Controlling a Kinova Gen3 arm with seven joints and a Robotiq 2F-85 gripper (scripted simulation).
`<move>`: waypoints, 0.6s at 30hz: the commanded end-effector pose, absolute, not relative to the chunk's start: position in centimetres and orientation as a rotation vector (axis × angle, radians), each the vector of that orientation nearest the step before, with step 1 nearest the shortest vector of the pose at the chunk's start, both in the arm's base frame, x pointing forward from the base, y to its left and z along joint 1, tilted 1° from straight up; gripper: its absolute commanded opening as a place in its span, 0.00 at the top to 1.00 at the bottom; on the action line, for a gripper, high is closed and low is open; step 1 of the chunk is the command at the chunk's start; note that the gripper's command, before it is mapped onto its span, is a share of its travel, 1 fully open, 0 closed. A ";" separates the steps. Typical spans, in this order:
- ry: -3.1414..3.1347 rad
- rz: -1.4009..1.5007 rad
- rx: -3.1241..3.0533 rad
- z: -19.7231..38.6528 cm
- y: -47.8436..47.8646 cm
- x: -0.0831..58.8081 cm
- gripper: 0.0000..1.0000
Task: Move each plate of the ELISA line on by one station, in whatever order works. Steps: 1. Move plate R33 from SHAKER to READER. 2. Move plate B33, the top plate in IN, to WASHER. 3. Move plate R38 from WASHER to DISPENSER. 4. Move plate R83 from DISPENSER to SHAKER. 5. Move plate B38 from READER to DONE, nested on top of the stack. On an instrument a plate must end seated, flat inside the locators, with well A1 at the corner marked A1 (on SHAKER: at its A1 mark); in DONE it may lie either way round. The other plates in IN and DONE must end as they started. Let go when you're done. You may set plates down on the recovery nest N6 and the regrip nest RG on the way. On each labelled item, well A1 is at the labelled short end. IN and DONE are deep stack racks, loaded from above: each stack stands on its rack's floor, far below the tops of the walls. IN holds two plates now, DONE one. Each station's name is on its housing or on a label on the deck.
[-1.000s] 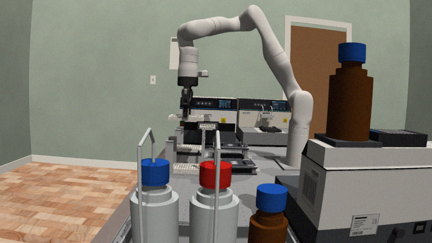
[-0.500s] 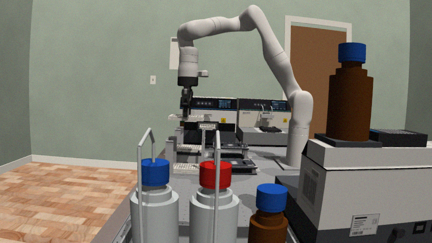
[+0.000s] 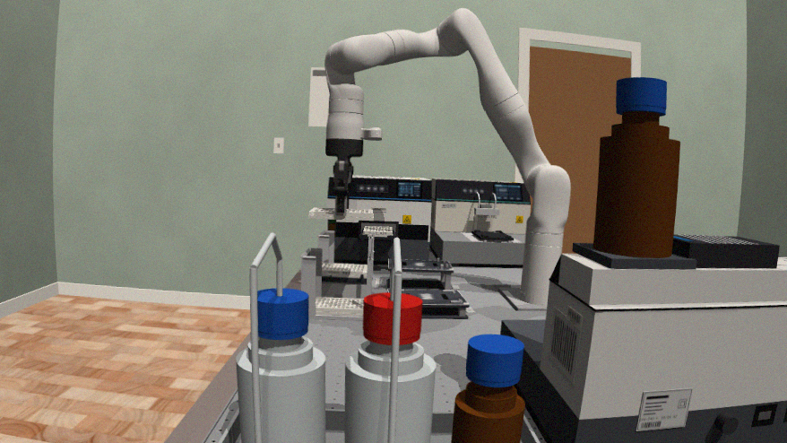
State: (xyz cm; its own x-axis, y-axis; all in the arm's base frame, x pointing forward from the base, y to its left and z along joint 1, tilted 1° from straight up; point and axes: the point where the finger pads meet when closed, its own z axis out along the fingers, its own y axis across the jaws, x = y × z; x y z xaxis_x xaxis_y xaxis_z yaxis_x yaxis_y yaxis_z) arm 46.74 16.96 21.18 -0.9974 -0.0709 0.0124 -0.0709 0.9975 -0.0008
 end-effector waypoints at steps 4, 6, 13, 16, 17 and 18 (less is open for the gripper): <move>-3.123 -0.014 0.224 21.5 16.5 44.7 0.06; -3.122 -0.014 0.243 21.5 16.4 44.0 0.06; -3.123 -0.013 0.231 21.5 15.9 42.4 0.06; -3.123 -0.013 0.231 21.5 15.7 41.8 0.06; -3.121 -0.013 0.261 21.5 15.6 41.4 0.06; -3.119 -0.013 0.279 21.5 15.4 41.1 0.06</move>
